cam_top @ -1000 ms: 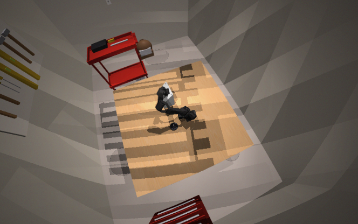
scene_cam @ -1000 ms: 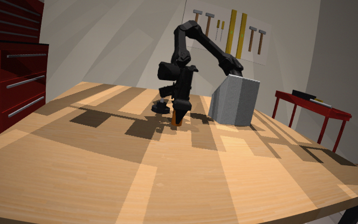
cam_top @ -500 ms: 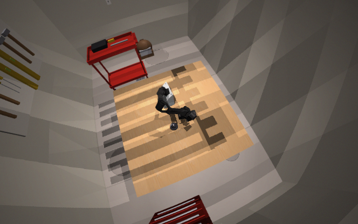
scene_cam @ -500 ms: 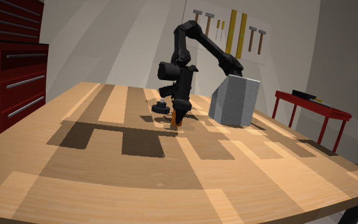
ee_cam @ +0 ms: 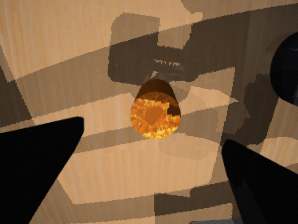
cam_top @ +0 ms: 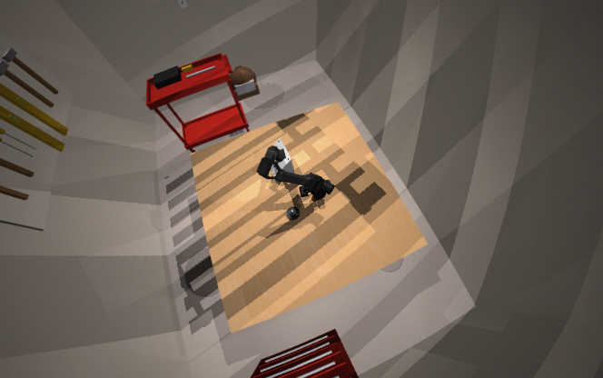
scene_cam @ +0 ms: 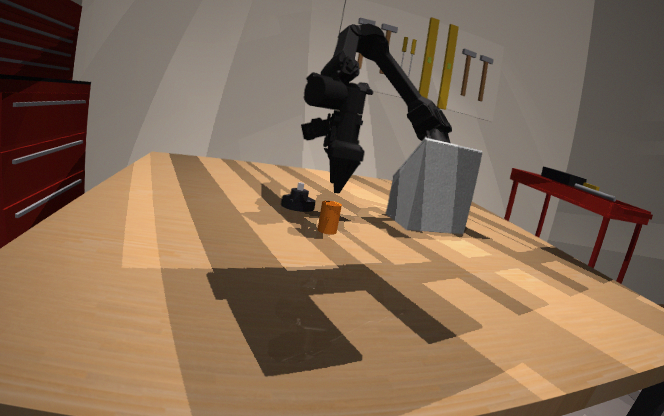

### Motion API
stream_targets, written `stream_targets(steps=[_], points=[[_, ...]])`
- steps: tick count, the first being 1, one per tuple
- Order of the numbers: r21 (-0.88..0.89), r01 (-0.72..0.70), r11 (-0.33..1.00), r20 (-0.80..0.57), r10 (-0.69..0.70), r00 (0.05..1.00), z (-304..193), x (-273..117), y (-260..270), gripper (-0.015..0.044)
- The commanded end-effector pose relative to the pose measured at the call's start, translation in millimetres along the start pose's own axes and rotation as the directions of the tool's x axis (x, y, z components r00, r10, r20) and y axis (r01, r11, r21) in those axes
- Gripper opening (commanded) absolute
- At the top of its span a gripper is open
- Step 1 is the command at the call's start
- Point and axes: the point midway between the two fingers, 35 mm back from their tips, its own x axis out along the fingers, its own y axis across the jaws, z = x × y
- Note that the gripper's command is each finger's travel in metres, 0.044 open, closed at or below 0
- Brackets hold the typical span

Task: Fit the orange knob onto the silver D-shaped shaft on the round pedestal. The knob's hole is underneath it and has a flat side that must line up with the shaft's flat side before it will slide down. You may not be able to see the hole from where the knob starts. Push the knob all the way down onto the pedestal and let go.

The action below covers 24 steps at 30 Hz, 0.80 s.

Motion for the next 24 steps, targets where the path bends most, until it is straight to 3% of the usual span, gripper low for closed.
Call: stream_targets(steps=[1, 24], points=[[0.005, -0.001, 1.000, -0.005, 0.001, 1.000, -0.8, 2.0, -0.3, 0.0440], [0.005, -0.001, 1.000, -0.005, 0.001, 1.000, 0.4, 42.6, 0.2, 0.0440]])
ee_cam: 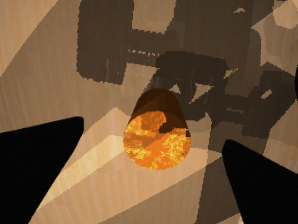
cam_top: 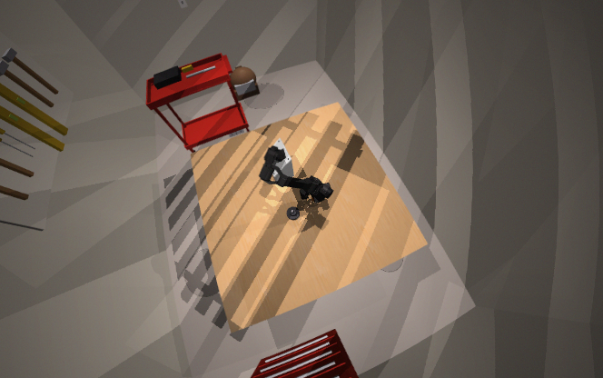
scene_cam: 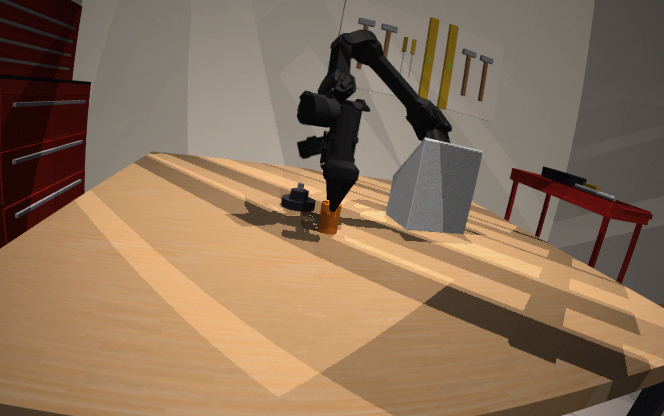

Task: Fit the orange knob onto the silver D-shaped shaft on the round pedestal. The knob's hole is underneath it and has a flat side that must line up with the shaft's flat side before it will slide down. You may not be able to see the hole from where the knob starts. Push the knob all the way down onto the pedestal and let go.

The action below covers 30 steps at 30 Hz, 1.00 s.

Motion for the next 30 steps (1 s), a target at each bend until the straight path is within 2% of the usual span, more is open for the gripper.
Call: stream_targets(steps=[1, 28, 30], points=[[-0.006, 0.005, 1.000, -0.002, -0.005, 1.000, -1.0, 6.9, -0.6, 0.0440], [-0.006, 0.010, 1.000, -0.002, -0.010, 1.000, -2.9, 47.6, -2.8, 0.0440], [-0.006, 0.010, 1.000, -0.002, -0.010, 1.000, -2.9, 47.6, -2.8, 0.0387]])
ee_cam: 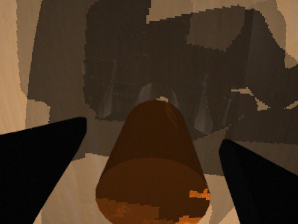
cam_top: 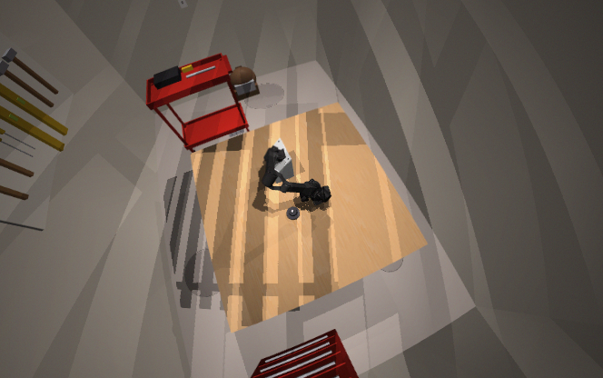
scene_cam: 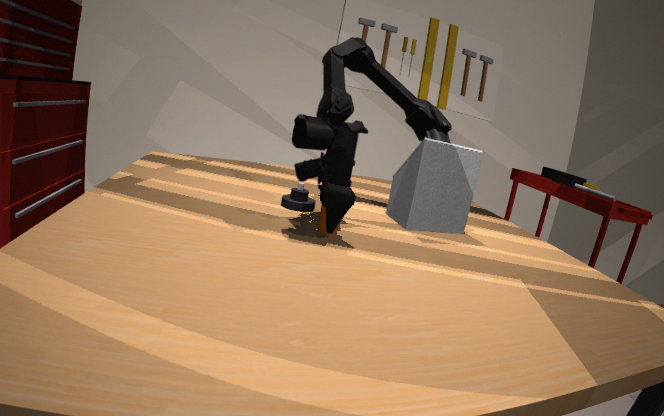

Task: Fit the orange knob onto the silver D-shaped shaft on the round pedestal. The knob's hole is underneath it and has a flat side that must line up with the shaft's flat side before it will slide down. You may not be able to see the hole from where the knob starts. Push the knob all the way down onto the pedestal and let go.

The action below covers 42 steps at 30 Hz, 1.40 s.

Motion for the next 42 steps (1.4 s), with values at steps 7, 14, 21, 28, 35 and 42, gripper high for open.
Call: stream_targets(steps=[7, 14, 21, 28, 35, 42], points=[[-0.006, 0.003, 1.000, 0.000, -0.003, 1.000, -0.6, 1.7, -0.3, 0.0204], [-0.006, 0.003, 1.000, 0.000, -0.003, 1.000, -0.6, 1.7, -0.3, 0.0157], [-0.011, -0.001, 1.000, -0.001, 0.001, 1.000, 1.1, -7.0, 1.2, 0.0000], [-0.011, -0.006, 1.000, -0.001, 0.006, 1.000, 3.9, -25.4, 3.8, 0.0000], [-0.011, -0.010, 1.000, -0.001, 0.010, 1.000, 5.7, -46.4, 5.8, 0.0000], [-0.010, -0.011, 1.000, -0.001, 0.011, 1.000, 7.3, -67.7, 7.6, 0.0000]])
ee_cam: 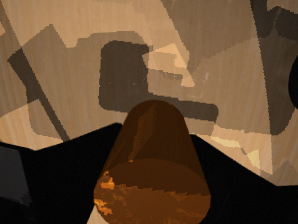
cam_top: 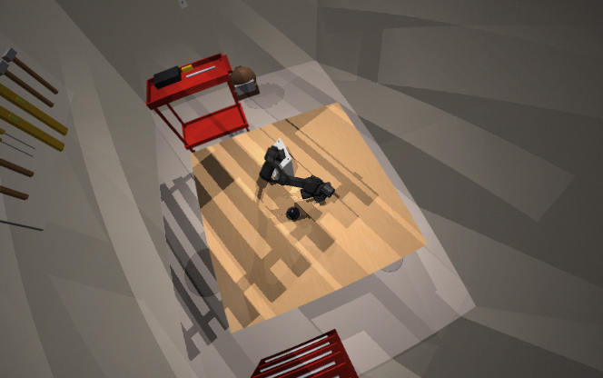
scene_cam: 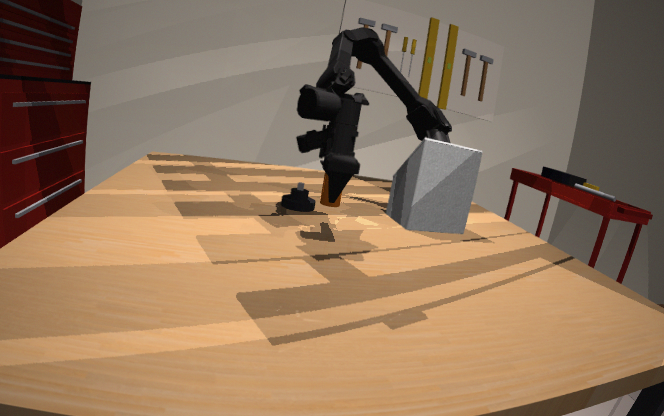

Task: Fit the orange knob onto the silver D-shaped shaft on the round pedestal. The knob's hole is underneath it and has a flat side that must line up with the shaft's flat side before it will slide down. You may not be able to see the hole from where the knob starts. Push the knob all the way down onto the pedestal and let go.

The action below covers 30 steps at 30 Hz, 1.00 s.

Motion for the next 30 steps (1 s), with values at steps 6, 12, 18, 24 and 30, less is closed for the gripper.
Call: stream_targets(steps=[6, 12, 18, 24, 30], points=[[0.009, -0.006, 1.000, 0.003, 0.006, 1.000, 2.6, -27.6, 2.3, 0.0000], [0.010, -0.005, 1.000, 0.003, 0.005, 1.000, 2.6, -46.7, 2.9, 0.0000], [0.011, -0.002, 1.000, 0.003, 0.002, 1.000, 2.0, -66.1, 3.2, 0.0000], [0.013, 0.000, 1.000, 0.004, 0.000, 1.000, 0.5, -80.7, 2.7, 0.0000], [0.011, -0.005, 1.000, 0.003, 0.005, 1.000, 6.1, -78.3, -5.5, 0.0000]])
